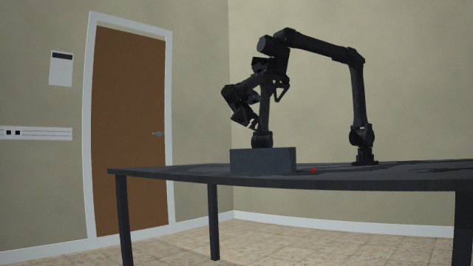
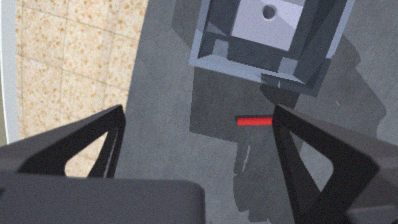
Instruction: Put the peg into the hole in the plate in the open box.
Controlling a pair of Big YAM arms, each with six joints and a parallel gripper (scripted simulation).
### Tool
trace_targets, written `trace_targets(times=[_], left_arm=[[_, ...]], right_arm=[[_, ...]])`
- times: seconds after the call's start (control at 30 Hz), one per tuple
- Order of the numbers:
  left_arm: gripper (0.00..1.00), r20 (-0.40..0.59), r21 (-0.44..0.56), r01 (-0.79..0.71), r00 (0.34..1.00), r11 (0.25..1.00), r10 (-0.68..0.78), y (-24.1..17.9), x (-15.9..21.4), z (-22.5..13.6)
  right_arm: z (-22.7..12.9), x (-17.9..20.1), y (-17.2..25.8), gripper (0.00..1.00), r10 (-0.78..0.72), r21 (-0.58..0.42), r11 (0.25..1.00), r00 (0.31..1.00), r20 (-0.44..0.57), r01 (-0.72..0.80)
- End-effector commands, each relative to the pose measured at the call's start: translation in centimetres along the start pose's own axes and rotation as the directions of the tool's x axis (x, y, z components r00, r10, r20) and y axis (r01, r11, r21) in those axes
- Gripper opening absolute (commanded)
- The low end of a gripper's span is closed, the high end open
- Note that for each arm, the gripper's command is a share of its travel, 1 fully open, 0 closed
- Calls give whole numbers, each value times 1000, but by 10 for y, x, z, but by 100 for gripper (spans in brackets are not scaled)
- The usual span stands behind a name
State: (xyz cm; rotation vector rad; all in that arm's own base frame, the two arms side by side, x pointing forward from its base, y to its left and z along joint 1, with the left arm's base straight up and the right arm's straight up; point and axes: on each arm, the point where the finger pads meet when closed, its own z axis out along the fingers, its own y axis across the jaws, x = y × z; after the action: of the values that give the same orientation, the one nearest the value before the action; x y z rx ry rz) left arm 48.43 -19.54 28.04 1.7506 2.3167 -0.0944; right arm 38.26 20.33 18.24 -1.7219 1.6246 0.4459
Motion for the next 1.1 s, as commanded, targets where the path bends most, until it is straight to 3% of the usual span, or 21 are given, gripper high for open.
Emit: trace_targets(times=[0.0,0.33,0.5,0.57,0.7,0.9,1.07], left_arm=[[100,68,-85,154,987,984,-149,6,5,-7],[100,227,-142,493,860,858,-456,-41,69,46],[100,298,-143,624,768,769,-567,-60,91,67],[100,298,-143,624,768,769,-567,-60,91,67],[100,362,-137,737,659,662,-659,-77,118,88],[100,415,-129,811,567,571,-711,-97,140,109],[100,429,-132,844,522,521,-737,-107,156,125]], right_arm=[[-12,-31,-5,100,131,133,982,991,13,-132],[-19,-107,82,100,230,302,906,945,233,-295],[-31,-126,115,100,316,287,847,858,405,-447],[-31,-126,115,100,316,287,847,858,405,-447],[-42,-135,139,100,365,238,804,767,528,-546],[-57,-149,145,100,336,234,798,732,593,-556],[-52,-146,143,100,334,247,797,742,581,-552]])
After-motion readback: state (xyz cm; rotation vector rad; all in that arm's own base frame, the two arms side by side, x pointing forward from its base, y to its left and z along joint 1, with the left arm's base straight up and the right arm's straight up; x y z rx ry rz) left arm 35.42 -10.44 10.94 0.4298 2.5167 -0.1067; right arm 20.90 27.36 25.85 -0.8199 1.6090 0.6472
